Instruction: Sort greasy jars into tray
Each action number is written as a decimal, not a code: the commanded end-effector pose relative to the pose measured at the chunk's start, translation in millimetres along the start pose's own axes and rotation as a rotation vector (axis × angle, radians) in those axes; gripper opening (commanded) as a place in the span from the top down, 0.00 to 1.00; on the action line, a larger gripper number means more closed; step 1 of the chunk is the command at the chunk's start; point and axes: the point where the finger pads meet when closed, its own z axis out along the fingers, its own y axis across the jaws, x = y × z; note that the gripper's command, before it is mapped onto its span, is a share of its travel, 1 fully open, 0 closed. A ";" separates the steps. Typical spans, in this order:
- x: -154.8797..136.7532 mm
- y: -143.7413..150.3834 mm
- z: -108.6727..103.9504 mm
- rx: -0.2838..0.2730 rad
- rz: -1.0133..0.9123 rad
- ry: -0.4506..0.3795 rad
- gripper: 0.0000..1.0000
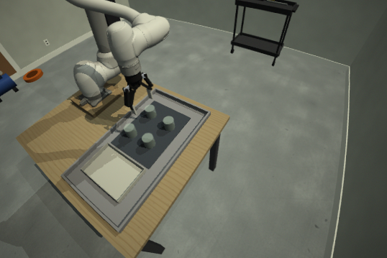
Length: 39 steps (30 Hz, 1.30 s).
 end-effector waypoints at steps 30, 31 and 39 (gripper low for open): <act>0.0 0.0 49.6 0.000 0.000 0.000 1.00; 0.0 0.0 57.9 0.000 0.000 0.000 1.00; 1.7 -41.3 74.5 0.000 0.000 0.000 1.00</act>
